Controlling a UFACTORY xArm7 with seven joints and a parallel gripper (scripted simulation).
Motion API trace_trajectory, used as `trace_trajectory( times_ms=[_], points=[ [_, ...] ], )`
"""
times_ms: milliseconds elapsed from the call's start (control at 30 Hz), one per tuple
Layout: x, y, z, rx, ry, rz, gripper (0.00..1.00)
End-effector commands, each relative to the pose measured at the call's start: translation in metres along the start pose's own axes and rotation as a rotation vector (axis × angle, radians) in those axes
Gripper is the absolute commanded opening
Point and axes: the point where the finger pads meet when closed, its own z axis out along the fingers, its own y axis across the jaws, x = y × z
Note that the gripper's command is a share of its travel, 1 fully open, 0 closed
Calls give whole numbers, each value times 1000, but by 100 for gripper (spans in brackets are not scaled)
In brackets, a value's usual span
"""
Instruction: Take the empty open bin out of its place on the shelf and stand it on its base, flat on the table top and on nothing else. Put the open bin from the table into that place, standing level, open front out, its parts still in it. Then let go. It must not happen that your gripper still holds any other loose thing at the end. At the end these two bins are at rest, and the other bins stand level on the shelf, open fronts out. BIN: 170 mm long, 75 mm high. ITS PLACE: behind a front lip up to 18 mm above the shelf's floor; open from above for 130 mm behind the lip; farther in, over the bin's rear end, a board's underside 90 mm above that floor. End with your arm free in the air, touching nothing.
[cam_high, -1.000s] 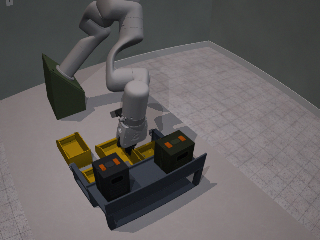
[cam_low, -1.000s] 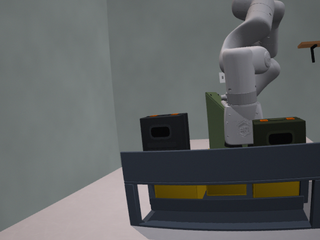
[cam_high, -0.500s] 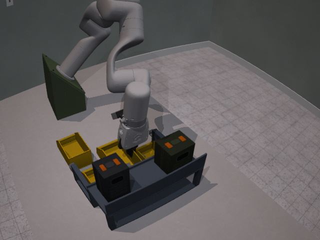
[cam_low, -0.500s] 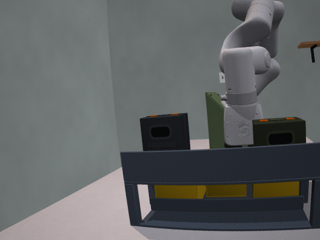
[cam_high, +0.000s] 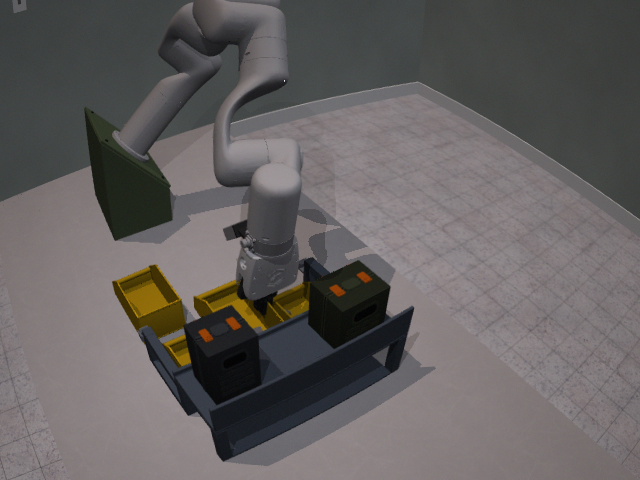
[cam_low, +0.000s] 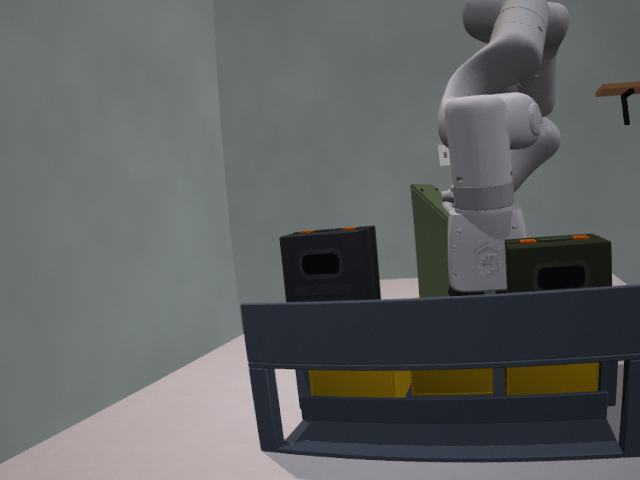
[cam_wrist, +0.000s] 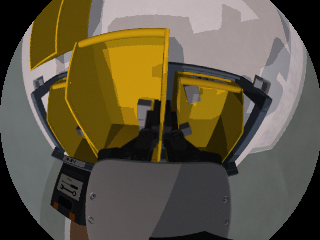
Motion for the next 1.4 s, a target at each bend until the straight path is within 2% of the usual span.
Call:
trace_trajectory(
  times_ms=[0,1300,1333,1367],
  points=[
    [-2,-1,-2,2,-5,1,0],
    [-1,-1,0,2,-37,1,0],
    [-1,-1,0,2,-37,1,10],
    [-1,-1,0,2,-37,1,10]
  ],
)
